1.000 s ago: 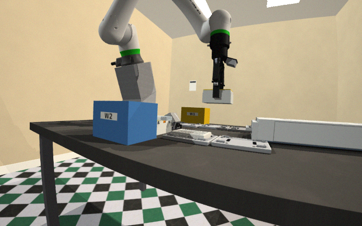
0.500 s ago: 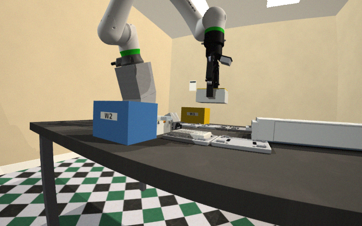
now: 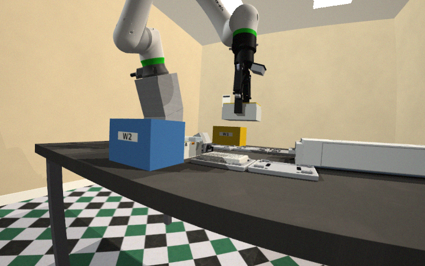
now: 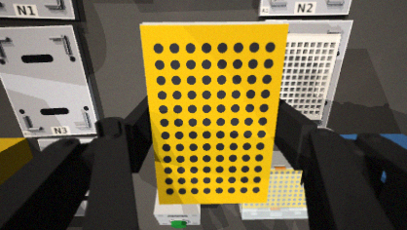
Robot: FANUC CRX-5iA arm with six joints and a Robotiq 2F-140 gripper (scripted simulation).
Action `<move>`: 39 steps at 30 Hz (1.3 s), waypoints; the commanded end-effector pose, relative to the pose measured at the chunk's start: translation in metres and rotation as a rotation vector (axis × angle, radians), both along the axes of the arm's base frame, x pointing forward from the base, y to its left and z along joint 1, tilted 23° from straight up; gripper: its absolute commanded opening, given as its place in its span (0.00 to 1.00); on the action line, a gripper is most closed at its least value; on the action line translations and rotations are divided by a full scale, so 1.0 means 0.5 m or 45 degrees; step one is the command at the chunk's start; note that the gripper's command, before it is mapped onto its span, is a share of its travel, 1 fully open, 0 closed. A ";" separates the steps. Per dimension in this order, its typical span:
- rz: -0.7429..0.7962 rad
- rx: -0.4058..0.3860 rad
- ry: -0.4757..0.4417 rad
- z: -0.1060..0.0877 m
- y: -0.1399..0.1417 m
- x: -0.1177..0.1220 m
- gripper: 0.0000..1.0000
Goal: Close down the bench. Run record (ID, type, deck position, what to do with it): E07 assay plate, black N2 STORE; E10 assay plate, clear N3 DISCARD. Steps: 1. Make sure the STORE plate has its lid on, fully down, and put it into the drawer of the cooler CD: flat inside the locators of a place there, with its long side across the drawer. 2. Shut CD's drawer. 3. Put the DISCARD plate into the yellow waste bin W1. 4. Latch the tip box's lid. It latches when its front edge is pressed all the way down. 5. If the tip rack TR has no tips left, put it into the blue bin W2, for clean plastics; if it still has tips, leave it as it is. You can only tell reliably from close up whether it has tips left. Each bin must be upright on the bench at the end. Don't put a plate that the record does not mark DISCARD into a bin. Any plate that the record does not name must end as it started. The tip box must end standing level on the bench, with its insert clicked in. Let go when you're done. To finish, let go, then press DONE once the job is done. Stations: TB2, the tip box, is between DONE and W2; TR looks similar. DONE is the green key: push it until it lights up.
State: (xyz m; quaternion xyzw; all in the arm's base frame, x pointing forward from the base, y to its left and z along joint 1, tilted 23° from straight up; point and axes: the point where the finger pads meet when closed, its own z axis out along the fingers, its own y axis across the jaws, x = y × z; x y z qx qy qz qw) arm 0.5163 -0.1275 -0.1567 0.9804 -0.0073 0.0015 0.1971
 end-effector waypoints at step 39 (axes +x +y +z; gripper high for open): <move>0.001 0.000 -0.002 0.064 -0.149 -0.115 0.10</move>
